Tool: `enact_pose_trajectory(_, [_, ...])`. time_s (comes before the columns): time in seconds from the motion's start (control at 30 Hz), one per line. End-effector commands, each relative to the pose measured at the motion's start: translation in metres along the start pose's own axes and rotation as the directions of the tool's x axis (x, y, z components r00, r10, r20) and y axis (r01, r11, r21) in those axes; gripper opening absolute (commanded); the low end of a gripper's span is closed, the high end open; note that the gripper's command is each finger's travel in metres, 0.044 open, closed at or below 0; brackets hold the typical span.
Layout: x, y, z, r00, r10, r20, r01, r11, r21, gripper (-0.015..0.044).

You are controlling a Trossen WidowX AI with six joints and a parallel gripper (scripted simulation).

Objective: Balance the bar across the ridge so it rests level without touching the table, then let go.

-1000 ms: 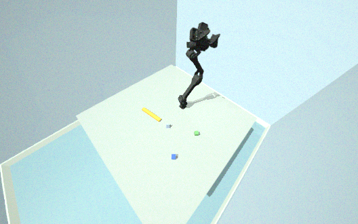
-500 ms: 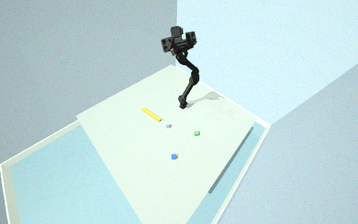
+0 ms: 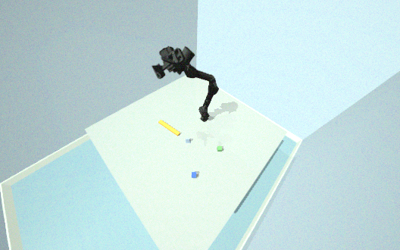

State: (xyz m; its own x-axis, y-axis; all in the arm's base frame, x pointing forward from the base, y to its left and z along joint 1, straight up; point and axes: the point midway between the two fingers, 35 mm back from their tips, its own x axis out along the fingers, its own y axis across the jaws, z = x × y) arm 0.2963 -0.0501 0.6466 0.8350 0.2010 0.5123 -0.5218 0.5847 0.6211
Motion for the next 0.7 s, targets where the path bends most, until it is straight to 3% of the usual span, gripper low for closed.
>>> enact_pose_trajectory(0.0, [0.007, -0.056, -0.007, 0.988, -0.153, -0.010, 0.154, 0.987, 0.045, 0.0315])
enact_pose_trajectory(0.33, [-0.007, -0.197, -0.043, 0.834, -0.540, -0.113, 0.552, 0.818, 0.163, 0.0315])
enact_pose_trajectory(0.67, [-0.063, -0.312, -0.096, 0.514, -0.810, -0.280, 0.858, 0.484, 0.174, 0.0315])
